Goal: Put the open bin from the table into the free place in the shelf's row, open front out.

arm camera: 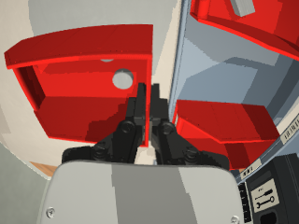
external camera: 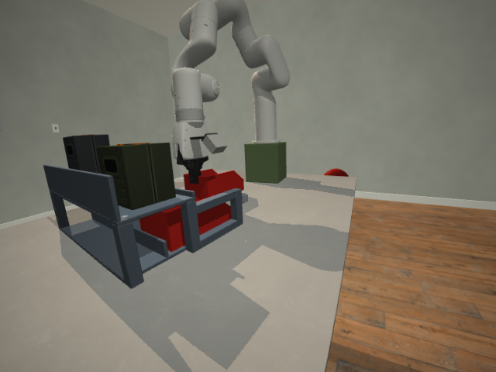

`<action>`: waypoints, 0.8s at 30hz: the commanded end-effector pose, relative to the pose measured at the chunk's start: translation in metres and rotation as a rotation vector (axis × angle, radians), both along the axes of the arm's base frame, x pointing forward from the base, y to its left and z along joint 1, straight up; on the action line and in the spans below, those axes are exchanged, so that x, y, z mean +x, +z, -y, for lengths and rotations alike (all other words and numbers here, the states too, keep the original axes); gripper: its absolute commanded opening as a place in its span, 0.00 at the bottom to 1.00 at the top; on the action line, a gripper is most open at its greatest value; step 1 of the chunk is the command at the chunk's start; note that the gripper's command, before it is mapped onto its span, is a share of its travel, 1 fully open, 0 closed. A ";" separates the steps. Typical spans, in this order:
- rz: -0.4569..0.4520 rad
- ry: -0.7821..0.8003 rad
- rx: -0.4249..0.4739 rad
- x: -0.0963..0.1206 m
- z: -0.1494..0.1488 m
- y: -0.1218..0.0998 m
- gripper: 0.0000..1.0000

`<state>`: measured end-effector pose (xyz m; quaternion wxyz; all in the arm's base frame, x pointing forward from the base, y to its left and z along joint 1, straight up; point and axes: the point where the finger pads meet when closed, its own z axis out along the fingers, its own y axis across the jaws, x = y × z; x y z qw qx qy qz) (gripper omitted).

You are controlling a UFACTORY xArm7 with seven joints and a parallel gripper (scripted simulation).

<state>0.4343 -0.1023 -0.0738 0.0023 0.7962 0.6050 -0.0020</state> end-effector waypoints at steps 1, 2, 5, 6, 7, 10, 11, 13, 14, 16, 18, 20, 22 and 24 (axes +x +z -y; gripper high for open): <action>0.004 0.000 -0.001 0.002 0.000 0.001 0.00; 0.004 0.000 -0.001 0.002 0.000 0.001 0.00; 0.004 0.000 -0.001 0.007 0.002 0.001 0.00; 0.004 0.000 -0.001 0.009 0.003 0.001 0.00; 0.004 0.000 -0.001 0.011 0.003 0.001 0.00; 0.004 0.000 -0.001 0.011 0.003 0.001 0.00; 0.004 0.000 -0.001 0.011 0.003 0.001 0.00; 0.004 0.000 -0.001 0.011 0.003 0.001 0.00; 0.004 0.000 -0.001 0.011 0.003 0.001 0.00; 0.004 0.000 -0.001 0.011 0.003 0.001 0.00; 0.004 0.000 -0.001 0.011 0.003 0.001 0.00; 0.004 0.000 -0.001 0.013 0.004 0.001 0.00; 0.004 0.000 -0.001 0.017 0.005 0.001 0.00; 0.004 0.000 -0.001 0.021 0.006 0.001 0.00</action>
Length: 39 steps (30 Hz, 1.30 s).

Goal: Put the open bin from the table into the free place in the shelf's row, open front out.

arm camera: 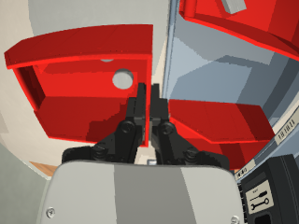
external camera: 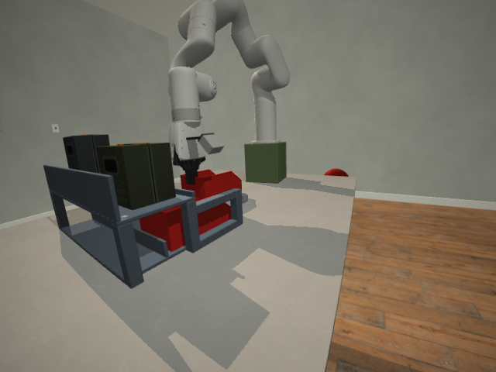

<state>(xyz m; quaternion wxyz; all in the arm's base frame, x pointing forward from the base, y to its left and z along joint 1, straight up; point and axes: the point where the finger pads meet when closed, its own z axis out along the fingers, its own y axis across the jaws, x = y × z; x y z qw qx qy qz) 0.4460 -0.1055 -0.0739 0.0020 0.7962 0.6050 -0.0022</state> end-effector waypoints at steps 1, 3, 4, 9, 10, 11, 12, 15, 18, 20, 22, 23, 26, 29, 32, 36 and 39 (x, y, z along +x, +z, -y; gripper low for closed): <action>0.005 0.000 -0.001 0.009 0.002 0.002 0.00; 0.005 0.000 -0.001 0.009 0.002 0.002 0.00; 0.005 0.000 -0.001 0.009 0.002 0.002 0.00; 0.005 0.000 -0.001 0.009 0.002 0.002 0.00; 0.005 0.000 -0.001 0.009 0.002 0.002 0.00; 0.005 0.000 -0.001 0.009 0.002 0.002 0.00; 0.005 0.000 -0.001 0.009 0.002 0.002 0.00; 0.005 0.000 -0.001 0.015 0.004 0.002 0.00; 0.005 0.000 -0.001 0.018 0.005 0.002 0.00; 0.005 0.000 -0.001 0.018 0.005 0.002 0.00; 0.005 0.000 -0.001 0.018 0.005 0.002 0.00; 0.005 0.000 -0.001 0.018 0.005 0.002 0.00; 0.005 0.000 -0.001 0.018 0.005 0.002 0.00; 0.005 0.000 -0.001 0.018 0.005 0.002 0.00; 0.005 0.000 -0.001 0.024 0.007 0.002 0.00; 0.005 0.000 -0.001 0.028 0.008 0.002 0.00; 0.005 0.000 -0.001 0.028 0.008 0.002 0.00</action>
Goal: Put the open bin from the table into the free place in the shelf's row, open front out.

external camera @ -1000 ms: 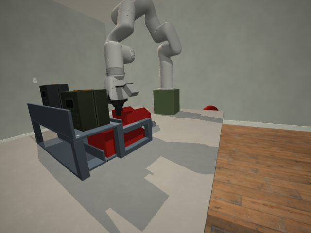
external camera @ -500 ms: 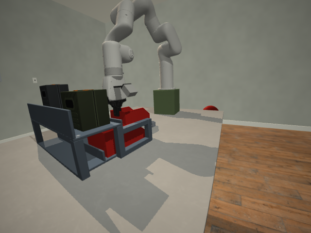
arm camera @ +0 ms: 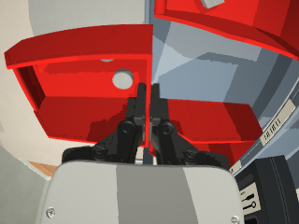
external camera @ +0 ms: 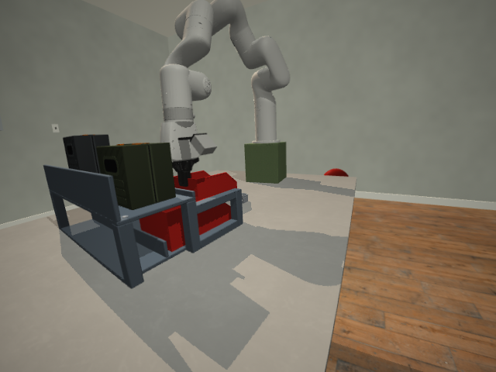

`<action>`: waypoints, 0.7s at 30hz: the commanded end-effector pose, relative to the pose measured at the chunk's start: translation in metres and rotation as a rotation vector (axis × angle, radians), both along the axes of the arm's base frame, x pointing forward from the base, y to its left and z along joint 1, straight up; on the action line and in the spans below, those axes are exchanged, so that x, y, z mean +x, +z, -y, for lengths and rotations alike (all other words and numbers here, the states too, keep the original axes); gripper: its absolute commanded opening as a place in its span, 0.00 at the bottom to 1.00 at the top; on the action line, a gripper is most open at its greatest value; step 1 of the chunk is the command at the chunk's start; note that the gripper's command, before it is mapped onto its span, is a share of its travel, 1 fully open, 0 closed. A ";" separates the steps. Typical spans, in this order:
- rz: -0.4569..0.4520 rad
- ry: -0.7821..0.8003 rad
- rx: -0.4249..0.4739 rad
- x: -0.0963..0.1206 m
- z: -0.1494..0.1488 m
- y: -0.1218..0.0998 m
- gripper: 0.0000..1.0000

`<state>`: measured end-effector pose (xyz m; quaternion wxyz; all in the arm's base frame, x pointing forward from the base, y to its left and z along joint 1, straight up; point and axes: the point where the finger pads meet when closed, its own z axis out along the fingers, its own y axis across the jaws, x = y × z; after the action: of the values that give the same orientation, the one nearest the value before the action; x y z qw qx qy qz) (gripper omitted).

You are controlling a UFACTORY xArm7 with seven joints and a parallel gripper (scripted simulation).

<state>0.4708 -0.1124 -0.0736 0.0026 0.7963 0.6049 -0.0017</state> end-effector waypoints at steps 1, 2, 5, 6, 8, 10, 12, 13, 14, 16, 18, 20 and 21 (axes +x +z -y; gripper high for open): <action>0.003 0.000 -0.001 0.003 0.001 0.001 0.00; 0.003 0.000 -0.001 0.003 0.001 0.001 0.00; 0.003 0.000 -0.001 0.003 0.001 0.001 0.00; 0.003 0.000 -0.001 0.003 0.001 0.001 0.00; 0.003 0.000 -0.001 0.005 0.001 0.001 0.00; 0.003 0.000 -0.001 0.009 0.002 0.001 0.00; 0.003 0.000 -0.001 0.013 0.003 0.001 0.00; 0.003 0.000 -0.001 0.013 0.003 0.001 0.00; 0.003 0.000 -0.001 0.013 0.003 0.001 0.00; 0.003 0.000 -0.001 0.013 0.003 0.001 0.00; 0.003 0.000 -0.001 0.013 0.003 0.001 0.00; 0.003 0.000 -0.001 0.013 0.003 0.001 0.00; 0.003 0.000 -0.001 0.013 0.003 0.001 0.00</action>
<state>0.4811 -0.1153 -0.0738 0.0023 0.7962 0.6050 -0.0020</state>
